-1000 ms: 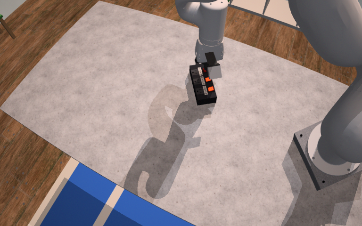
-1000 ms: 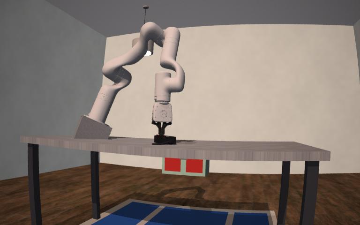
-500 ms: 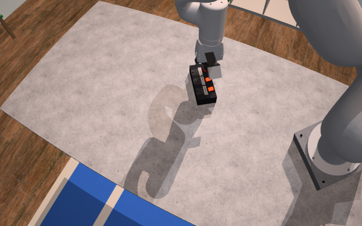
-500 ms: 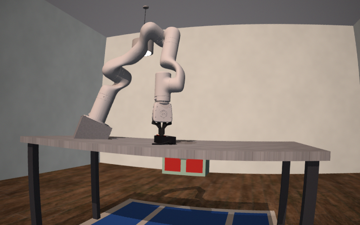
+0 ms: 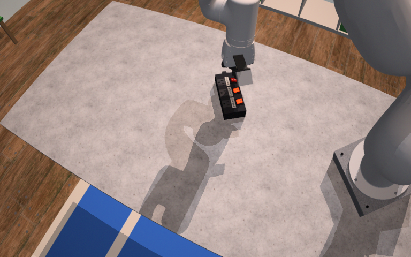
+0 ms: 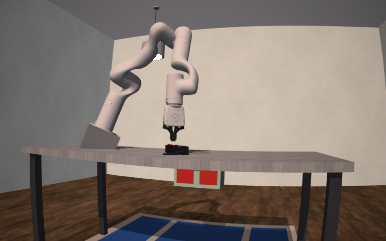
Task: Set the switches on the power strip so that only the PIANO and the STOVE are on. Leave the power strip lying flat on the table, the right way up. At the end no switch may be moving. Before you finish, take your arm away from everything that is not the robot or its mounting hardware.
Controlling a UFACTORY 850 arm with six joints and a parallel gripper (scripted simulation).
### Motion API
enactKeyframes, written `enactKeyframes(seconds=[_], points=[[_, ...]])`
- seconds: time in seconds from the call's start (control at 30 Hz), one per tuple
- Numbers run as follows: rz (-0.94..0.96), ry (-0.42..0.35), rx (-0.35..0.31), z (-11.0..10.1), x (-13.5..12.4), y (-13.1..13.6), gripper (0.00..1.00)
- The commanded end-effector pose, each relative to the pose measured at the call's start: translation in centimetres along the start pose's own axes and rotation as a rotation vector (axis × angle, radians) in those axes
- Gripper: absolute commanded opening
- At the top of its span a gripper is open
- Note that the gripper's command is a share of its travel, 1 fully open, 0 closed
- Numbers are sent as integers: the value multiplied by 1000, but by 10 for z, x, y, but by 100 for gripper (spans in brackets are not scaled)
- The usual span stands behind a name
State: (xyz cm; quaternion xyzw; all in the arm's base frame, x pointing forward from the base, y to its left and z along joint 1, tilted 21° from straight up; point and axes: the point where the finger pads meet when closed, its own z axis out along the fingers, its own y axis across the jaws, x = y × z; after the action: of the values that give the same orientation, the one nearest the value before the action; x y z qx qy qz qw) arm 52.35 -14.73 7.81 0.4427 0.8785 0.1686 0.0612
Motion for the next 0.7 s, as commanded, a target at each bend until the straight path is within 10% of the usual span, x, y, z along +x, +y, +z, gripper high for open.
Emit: enactKeyframes(seconds=[0.0, 0.67], points=[[0, -1, 0, -9, -1, 0, 0], [0, -1, 0, -18, -1, 0, 0]])
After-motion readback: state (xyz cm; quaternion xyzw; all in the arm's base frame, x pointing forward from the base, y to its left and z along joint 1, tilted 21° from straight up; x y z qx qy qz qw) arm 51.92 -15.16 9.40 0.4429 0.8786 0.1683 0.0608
